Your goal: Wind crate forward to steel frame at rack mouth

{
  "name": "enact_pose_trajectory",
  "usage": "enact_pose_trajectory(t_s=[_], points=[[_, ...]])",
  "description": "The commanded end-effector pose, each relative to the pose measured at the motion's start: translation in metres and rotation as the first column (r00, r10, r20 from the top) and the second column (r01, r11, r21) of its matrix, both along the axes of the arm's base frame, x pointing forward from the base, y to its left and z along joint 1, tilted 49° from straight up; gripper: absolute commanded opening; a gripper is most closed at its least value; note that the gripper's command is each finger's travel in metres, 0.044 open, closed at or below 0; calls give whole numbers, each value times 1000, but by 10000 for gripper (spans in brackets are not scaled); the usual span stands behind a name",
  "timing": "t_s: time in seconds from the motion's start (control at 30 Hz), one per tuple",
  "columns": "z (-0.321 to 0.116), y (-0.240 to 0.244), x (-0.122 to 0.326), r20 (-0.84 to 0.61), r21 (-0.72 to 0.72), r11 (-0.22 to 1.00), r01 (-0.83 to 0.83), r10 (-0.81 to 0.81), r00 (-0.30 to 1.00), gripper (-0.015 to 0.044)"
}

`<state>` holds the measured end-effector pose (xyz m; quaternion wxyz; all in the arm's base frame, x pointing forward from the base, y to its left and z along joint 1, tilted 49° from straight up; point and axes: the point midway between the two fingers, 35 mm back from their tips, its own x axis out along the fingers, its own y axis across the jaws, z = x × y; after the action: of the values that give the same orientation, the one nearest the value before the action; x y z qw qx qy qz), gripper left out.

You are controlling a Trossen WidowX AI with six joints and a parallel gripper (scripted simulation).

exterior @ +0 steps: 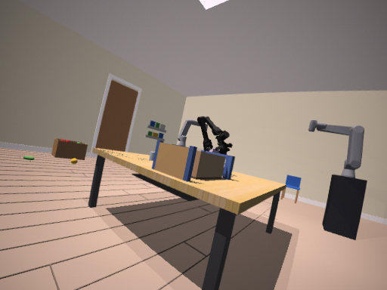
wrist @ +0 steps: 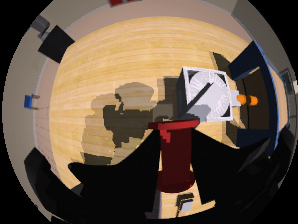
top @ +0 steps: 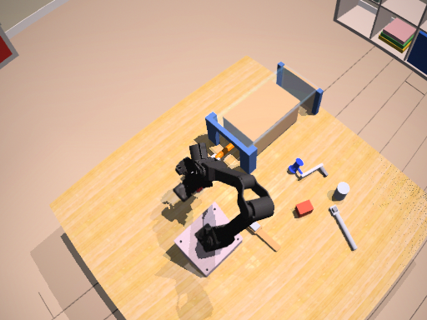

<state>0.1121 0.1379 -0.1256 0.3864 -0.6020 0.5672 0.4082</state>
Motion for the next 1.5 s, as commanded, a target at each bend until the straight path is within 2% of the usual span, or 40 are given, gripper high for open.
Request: enact_pose_trajectory(t_s=[0.0,1.47], points=[[6,-10,9,24,-26,1000,-6,7,1000,0],[27,-24,72,28,-29,1000,-6,7,1000,0]])
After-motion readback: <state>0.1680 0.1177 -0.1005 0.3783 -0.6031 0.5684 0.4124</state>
